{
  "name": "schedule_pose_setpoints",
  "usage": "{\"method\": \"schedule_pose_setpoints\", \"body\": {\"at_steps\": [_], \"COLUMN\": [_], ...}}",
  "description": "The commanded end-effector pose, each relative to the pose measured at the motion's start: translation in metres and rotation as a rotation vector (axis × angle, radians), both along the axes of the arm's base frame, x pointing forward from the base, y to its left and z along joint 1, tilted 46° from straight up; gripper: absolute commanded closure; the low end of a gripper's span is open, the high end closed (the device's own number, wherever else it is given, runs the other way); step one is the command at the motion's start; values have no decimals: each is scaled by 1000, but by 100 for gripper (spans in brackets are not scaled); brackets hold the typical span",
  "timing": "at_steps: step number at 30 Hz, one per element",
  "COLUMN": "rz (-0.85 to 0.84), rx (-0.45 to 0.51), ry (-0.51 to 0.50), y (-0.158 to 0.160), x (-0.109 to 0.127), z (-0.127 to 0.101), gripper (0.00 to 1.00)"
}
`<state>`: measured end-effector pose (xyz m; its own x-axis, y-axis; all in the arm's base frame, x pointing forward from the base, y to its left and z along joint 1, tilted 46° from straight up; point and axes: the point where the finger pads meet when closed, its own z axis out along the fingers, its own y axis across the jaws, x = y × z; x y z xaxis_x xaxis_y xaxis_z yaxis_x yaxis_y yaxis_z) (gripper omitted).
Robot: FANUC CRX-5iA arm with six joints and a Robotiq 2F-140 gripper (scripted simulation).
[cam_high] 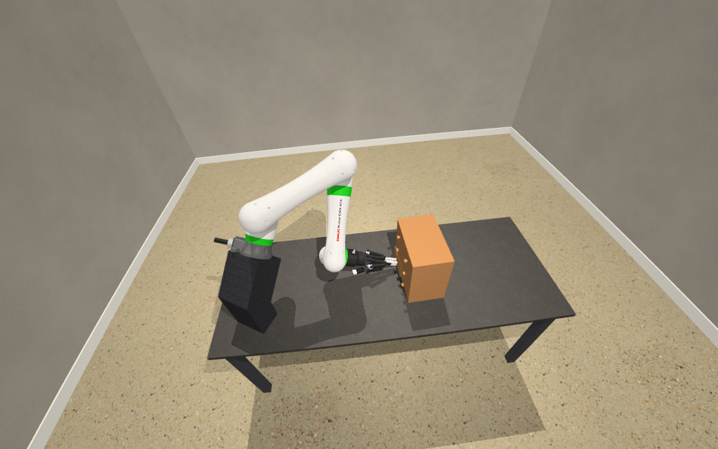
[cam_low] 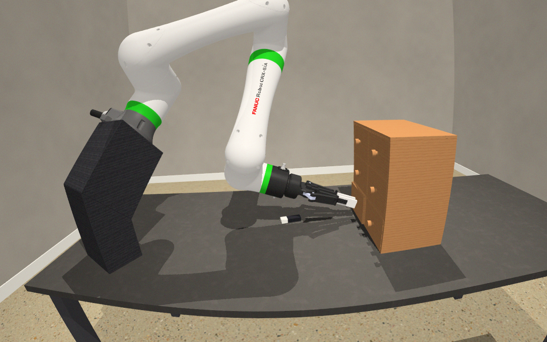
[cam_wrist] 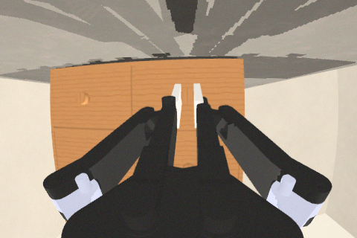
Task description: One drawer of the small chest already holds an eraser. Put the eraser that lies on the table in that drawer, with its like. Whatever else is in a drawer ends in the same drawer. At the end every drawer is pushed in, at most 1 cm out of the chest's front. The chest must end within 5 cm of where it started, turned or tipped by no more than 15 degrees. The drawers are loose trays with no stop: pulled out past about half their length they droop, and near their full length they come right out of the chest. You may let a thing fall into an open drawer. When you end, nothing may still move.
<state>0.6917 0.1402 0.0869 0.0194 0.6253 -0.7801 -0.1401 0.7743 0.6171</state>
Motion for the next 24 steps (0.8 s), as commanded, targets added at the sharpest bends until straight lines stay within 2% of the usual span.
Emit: {"method": "schedule_pose_setpoints", "body": {"at_steps": [1, 24], "rz": [0, 0], "rx": [0, 0], "ry": [0, 0], "y": [0, 4], "x": [-3, -28], "z": [-1, -11], "gripper": [92, 92]}}
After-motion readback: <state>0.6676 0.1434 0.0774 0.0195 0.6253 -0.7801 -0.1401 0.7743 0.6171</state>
